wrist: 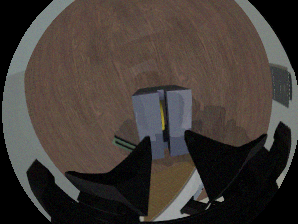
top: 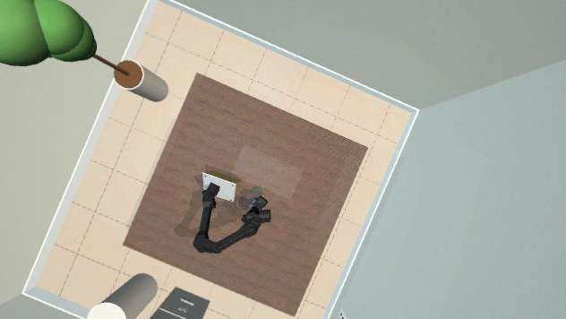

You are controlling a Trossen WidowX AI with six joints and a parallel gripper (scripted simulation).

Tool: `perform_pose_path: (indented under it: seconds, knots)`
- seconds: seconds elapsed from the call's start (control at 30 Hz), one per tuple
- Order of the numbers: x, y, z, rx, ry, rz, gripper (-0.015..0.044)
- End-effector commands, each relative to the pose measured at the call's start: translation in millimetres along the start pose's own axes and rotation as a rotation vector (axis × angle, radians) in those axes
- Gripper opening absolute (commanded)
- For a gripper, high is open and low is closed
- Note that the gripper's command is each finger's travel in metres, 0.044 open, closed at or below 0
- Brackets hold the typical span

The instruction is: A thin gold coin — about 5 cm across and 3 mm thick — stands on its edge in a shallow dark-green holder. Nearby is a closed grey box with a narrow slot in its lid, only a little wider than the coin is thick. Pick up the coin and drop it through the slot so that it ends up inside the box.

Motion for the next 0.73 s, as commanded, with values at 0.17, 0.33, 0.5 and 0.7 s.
perform_pose_path:
  seconds: [0.17,0.33,0.5,0.7]
  knots:
    - [-0.3,0.2,17.6,0.001,0.001,-0.001,0.0371]
    - [-2.0,-2.1,57.7,-0.004,-0.001,0.003,0.044]
    - [-2.2,-2.4,60.0,-0.005,-0.002,0.004,0.044]
    - [-2.2,-2.4,60.0,-0.005,-0.002,0.004,0.044]
Point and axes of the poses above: the point midway between the two fingers, 35 mm back from their tips, its own z axis back along the fingers, its own y axis across the jaws, x = y × z, the point moved 5 cm from there along z, back along the fingers, and after that the axes turned 9 degrees about -z, right-handed, at the moved point
